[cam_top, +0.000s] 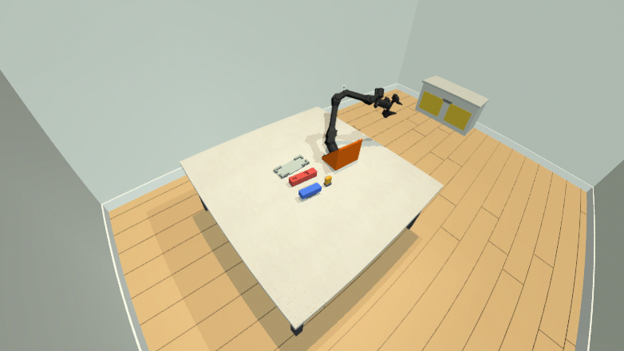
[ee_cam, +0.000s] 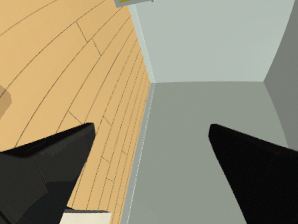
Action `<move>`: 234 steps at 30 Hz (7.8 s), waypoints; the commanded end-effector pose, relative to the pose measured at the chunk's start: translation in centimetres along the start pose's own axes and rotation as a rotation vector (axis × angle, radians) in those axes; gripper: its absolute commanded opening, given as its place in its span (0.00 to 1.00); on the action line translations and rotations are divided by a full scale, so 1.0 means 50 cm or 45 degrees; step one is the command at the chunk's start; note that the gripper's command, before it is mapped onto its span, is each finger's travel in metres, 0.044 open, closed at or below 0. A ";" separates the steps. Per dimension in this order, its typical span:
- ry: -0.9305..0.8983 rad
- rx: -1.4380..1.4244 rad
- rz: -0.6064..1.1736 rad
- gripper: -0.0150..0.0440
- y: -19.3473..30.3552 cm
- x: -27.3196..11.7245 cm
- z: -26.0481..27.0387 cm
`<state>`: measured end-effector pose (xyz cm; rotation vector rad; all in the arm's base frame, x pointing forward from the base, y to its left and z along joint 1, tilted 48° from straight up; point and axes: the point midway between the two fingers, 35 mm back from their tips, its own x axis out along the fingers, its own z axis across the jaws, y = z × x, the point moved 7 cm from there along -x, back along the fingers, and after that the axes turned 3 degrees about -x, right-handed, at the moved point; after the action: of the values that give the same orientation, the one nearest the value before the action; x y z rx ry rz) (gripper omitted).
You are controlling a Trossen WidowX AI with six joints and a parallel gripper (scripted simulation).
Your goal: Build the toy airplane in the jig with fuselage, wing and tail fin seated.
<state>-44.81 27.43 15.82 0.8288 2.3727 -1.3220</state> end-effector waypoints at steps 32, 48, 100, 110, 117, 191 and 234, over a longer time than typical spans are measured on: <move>0.592 1.321 1.130 1.00 0.690 -0.407 -0.222; 1.130 2.340 1.771 1.00 0.937 -0.812 -0.057; 1.799 3.718 2.800 1.00 0.853 -1.208 0.580; 1.799 3.718 2.800 1.00 0.856 -1.200 0.611; 1.799 3.717 2.802 1.00 0.857 -1.195 0.633; 1.796 3.722 2.793 0.25 0.840 -1.251 0.403; 1.562 3.680 2.771 0.25 0.649 -1.358 0.560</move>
<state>28.60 -5.10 13.40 -1.5995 1.9341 0.7287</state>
